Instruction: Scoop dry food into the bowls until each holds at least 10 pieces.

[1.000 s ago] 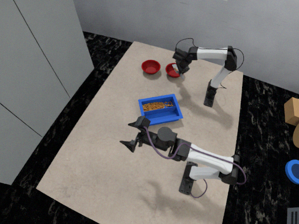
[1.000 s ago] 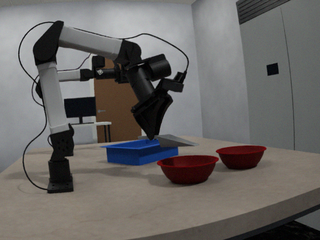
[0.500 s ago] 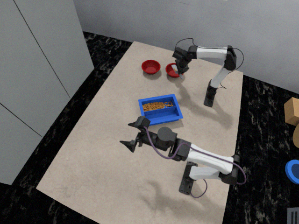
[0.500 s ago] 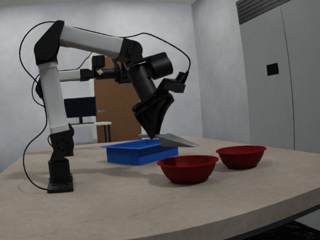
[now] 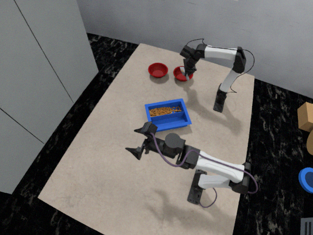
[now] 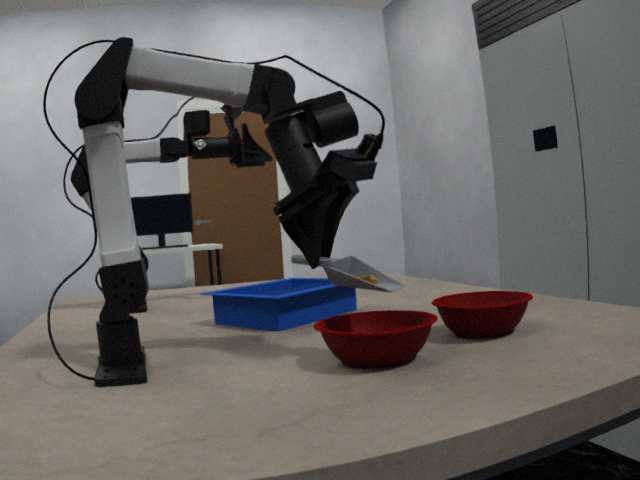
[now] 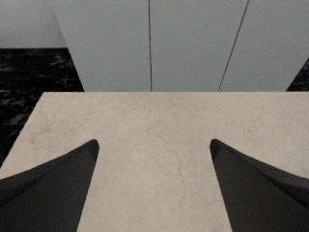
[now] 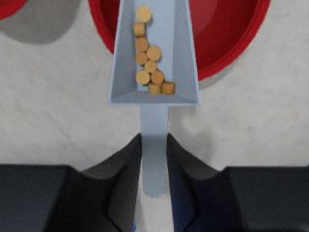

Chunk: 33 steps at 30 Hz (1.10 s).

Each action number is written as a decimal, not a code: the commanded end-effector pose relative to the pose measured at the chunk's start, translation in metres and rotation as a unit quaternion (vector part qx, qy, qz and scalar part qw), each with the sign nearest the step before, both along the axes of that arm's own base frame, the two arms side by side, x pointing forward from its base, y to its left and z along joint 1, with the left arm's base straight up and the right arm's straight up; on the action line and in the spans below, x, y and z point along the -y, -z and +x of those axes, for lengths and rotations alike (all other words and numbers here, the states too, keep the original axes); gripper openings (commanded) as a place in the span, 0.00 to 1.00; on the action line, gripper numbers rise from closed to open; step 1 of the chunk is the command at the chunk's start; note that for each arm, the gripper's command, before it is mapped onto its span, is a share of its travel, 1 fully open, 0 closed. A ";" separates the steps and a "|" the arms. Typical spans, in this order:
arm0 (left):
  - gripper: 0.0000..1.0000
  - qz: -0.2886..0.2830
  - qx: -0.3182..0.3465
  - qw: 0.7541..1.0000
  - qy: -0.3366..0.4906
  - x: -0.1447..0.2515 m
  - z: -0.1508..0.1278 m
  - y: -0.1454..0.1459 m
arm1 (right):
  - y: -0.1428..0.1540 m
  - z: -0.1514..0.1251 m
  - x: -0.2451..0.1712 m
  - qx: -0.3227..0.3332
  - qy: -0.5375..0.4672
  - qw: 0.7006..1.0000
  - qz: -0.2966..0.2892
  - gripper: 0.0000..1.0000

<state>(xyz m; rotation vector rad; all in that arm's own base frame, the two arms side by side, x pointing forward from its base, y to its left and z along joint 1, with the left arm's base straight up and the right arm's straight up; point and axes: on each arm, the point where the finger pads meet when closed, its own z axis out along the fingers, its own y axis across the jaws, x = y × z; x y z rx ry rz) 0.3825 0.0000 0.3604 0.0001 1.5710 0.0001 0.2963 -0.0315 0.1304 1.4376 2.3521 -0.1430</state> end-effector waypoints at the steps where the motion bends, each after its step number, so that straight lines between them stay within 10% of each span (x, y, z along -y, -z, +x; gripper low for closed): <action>1: 1.00 -0.001 0.026 1.000 0.000 0.000 -0.002 -0.019 | -0.011 0.009 -0.003 0.015 0.033 0.999 0.027 0.00; 33: 1.00 -0.001 0.026 1.000 0.000 0.000 -0.002 -0.019 | -0.042 0.033 0.000 0.089 0.151 0.978 0.114 0.00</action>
